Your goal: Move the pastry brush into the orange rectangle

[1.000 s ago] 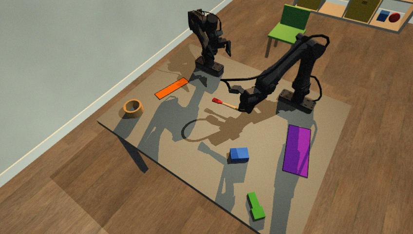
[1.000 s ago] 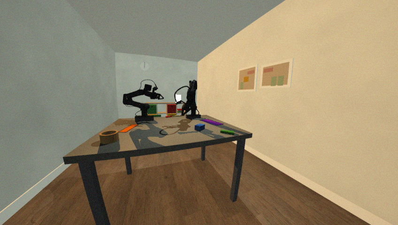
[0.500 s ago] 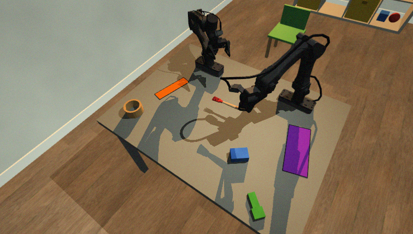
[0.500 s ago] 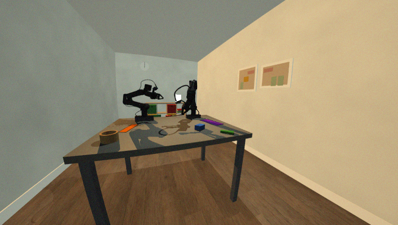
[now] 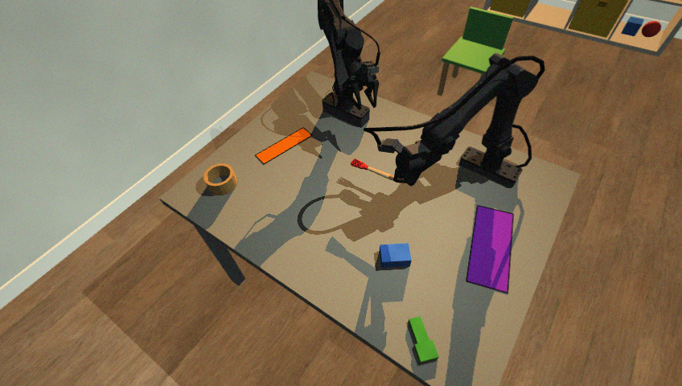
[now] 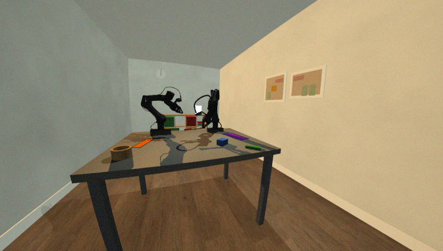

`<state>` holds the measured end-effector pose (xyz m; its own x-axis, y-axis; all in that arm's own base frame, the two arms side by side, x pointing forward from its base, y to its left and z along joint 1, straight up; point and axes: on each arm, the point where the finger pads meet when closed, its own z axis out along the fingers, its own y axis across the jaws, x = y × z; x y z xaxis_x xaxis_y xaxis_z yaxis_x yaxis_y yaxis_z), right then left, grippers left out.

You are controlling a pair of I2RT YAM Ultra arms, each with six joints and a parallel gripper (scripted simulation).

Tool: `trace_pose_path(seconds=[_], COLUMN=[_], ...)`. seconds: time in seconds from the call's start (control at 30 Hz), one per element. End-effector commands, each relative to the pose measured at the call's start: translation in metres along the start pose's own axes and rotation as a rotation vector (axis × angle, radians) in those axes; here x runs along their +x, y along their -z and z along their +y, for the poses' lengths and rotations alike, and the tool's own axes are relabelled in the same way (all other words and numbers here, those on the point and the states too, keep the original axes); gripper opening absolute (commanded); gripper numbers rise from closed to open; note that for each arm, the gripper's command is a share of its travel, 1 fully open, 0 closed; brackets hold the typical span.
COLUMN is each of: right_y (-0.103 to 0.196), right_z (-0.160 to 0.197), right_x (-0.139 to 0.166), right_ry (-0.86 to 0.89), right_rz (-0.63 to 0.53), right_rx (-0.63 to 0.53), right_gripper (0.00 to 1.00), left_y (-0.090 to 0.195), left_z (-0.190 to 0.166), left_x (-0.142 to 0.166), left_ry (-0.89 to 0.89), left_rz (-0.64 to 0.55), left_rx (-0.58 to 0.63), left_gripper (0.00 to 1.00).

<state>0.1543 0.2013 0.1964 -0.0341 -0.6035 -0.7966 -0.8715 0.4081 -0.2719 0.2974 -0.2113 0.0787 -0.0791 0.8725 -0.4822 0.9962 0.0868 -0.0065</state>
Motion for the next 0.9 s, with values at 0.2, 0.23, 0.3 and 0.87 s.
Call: trace_pose_path(seconds=[0.2,0.23,0.3,0.87], right_y=[-0.034,-0.04,-0.053,-0.129], right_z=[-0.017,-0.021,-0.028,-0.066], right_x=[-0.004,-0.003,0.001,0.058], right_ry=[0.203,0.213,0.226,0.189], right_rz=[0.168,0.186,0.22,0.355], right_rx=[-0.217,-0.238,-0.284,-0.538], right_gripper=[0.61,0.61,0.61,0.61], left_y=[0.006,0.006,0.006,0.006], left_z=[0.004,0.004,0.004,0.004], left_x=[-0.014,-0.014,-0.014,-0.014], left_ry=[-0.02,-0.02,-0.02,-0.02], left_rz=[-0.036,-0.036,-0.036,-0.036], left_rx=[-0.005,-0.005,-0.005,-0.005], left_gripper=[0.07,0.07,0.07,0.07])
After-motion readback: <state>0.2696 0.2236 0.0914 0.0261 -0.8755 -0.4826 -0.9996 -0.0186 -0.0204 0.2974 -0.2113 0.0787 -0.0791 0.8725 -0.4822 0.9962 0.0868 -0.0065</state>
